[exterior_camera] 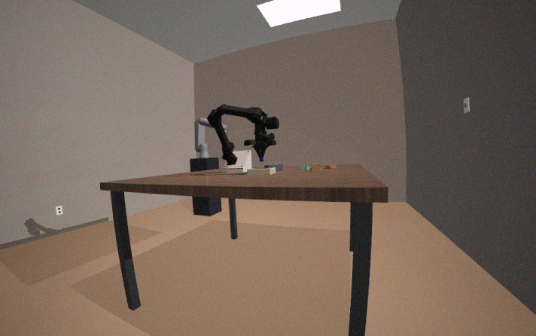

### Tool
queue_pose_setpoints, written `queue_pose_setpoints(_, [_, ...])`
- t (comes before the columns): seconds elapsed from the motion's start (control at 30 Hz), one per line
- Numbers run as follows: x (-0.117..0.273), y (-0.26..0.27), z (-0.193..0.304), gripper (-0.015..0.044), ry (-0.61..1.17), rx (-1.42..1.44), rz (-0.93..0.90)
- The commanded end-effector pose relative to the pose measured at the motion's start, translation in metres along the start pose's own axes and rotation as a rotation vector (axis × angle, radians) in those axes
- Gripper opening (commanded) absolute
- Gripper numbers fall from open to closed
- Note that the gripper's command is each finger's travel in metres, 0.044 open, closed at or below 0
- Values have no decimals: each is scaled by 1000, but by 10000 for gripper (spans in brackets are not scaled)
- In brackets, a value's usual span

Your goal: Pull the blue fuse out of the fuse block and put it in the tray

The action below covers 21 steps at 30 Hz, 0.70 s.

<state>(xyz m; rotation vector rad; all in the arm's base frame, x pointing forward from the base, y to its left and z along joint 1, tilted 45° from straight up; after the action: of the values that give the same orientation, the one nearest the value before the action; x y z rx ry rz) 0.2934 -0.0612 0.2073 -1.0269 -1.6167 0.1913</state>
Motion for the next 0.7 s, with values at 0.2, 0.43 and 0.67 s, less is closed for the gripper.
queue_pose_setpoints(0.2, [-17, -1, 0, 0, -2, 4, 4])
queue_pose_setpoints(0.43, [-28, -1, 1, 0, -2, 4, 5])
queue_pose_setpoints(0.67, [-26, -1, 0, 105, 0, 0, 2])
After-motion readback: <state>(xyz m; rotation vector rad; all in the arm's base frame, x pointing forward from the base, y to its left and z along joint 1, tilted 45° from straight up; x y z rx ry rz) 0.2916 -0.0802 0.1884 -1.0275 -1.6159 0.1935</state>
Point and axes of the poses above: the point midway between the two fingers, 35 mm back from their tips, its own x axis back along the fingers, its own y axis across the jaws, z = x × y, the point moved 7 cm from there along x, back along the fingers, and after that the axes turned 1 degree about x, right-handed, at the moved point
